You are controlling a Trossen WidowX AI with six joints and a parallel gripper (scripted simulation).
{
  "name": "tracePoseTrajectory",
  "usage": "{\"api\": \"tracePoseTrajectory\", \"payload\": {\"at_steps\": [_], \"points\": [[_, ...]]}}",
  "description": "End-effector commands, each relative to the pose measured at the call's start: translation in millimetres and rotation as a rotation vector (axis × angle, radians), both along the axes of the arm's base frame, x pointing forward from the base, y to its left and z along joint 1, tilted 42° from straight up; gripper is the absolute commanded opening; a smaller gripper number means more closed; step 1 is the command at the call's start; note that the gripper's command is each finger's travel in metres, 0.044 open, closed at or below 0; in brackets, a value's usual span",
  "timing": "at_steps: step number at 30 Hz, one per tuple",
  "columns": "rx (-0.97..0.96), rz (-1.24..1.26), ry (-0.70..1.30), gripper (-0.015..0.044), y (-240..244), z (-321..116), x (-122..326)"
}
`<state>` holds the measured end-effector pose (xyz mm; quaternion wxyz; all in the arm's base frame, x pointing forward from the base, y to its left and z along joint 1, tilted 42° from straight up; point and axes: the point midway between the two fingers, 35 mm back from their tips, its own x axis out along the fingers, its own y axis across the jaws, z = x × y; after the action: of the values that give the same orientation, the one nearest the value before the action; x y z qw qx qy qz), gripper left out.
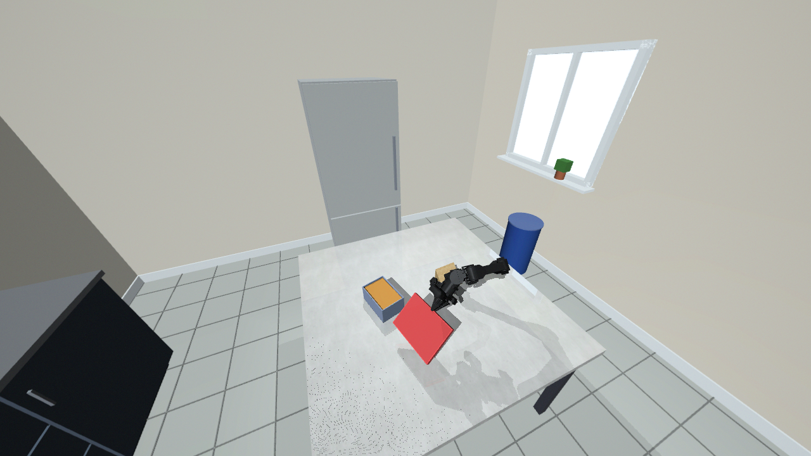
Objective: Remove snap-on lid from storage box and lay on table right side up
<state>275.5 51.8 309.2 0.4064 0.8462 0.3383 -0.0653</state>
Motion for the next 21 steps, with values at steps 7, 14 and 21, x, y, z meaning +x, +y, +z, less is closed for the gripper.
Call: {"api": "tracePoseTrajectory", "payload": {"at_steps": [7,14,21], "points": [[-0.001,-0.011,-0.008,0.0,4,-4,0],[-0.001,-0.011,-0.008,0.0,8,-8,1],[-0.001,-0.011,-0.009,0.0,12,-12,1]]}}
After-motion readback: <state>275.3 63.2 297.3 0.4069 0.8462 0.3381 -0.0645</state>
